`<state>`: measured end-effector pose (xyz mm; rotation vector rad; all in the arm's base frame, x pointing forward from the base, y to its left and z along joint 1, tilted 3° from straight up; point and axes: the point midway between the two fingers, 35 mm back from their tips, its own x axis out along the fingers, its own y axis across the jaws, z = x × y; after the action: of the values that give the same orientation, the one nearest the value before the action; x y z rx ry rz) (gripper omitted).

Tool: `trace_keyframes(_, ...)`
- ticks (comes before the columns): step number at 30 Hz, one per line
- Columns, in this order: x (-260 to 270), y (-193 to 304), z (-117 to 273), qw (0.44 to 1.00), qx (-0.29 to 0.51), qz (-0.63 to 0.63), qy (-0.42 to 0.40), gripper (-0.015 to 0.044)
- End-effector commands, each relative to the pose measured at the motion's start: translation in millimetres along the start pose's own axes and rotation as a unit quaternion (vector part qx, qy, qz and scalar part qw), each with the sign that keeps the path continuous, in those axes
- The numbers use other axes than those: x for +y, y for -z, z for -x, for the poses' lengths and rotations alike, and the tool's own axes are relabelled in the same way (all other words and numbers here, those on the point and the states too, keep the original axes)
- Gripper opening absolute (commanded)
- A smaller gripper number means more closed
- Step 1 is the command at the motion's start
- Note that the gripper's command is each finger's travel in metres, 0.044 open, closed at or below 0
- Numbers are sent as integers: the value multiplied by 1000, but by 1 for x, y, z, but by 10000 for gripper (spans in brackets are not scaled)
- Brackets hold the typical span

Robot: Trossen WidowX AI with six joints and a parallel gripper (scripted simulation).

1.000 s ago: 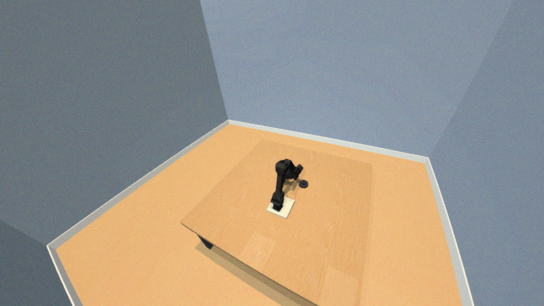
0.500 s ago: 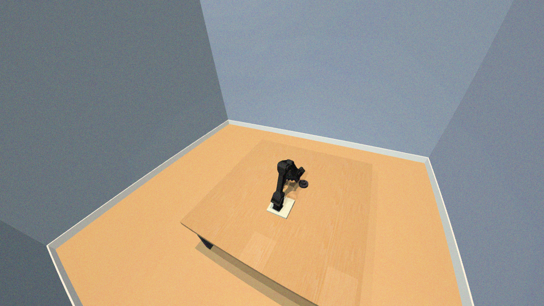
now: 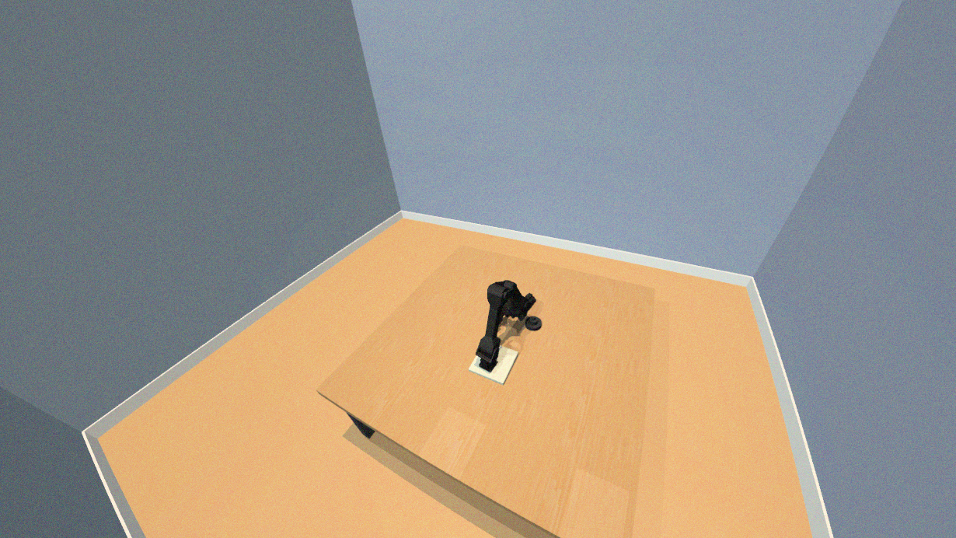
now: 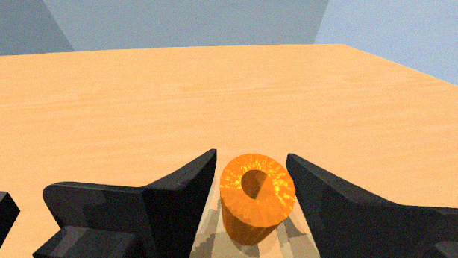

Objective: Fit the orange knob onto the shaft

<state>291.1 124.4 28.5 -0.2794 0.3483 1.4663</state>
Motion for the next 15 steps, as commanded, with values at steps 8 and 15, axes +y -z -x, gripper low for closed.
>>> trace_keyframes(8, 0, 0, 0, 1000, 0, 0, 0, 260)
trace_keyframes(15, 0, 0, 0, 1000, 0, 0, 0, 440)
